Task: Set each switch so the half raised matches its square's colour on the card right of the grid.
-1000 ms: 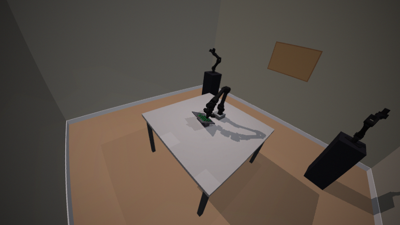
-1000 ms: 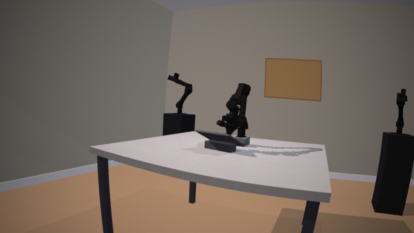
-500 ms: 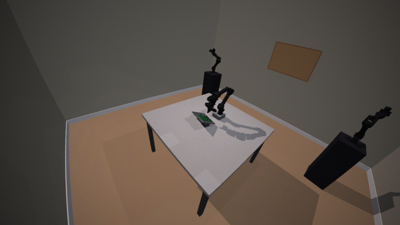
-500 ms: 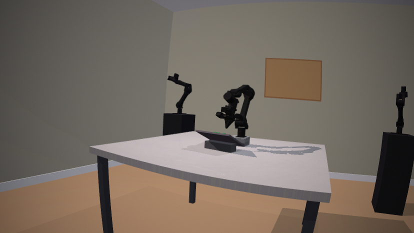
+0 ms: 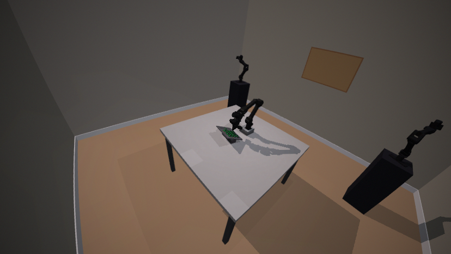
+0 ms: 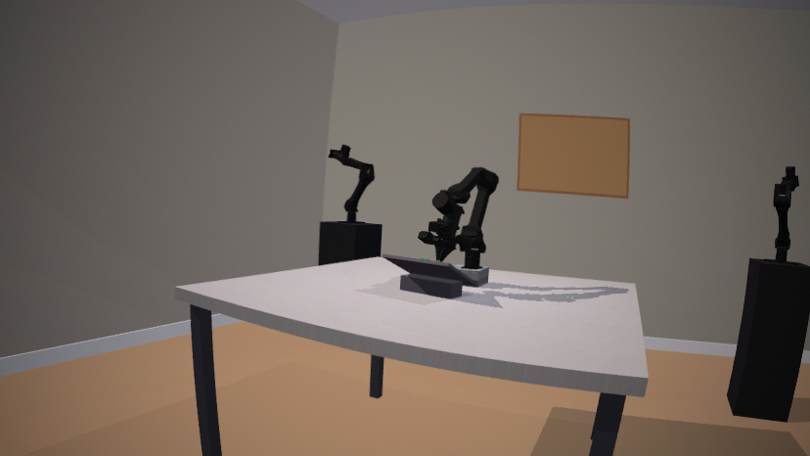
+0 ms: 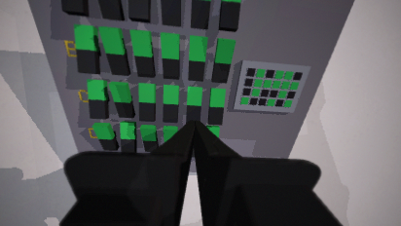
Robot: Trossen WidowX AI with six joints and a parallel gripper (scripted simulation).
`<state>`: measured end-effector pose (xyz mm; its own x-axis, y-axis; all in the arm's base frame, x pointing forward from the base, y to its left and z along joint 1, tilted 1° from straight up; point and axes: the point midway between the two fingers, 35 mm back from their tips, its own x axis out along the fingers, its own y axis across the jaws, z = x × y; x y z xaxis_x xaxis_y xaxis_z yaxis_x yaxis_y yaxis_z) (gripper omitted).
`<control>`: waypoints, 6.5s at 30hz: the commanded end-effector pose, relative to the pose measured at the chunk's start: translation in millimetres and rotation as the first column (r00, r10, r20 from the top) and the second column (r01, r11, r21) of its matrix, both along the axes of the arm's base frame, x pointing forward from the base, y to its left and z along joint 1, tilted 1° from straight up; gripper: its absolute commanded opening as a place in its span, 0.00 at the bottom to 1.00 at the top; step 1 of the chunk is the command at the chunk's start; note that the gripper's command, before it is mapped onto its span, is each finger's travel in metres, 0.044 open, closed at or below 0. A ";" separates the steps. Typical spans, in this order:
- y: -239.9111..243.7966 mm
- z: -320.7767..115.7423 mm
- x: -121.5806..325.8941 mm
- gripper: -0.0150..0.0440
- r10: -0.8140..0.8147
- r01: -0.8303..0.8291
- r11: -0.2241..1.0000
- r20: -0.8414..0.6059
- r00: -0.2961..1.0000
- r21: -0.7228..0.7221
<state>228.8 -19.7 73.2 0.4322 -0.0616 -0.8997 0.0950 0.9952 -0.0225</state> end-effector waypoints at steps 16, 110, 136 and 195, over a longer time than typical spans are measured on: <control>-0.2 -13.9 6.4 0.25 0.007 -0.007 1.000 0.001 1.000 0.001; 44.6 -22.8 -7.9 0.25 0.006 -0.006 1.000 -0.052 0.999 0.010; 44.5 -24.3 -7.3 0.25 0.006 -0.006 1.000 -0.052 0.999 0.010; -17.4 -0.9 -44.4 0.25 0.007 -0.007 1.000 -0.008 1.000 0.000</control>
<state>182.7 -37.0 88.6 0.4316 -0.0671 -0.8996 0.0983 0.9948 -0.0271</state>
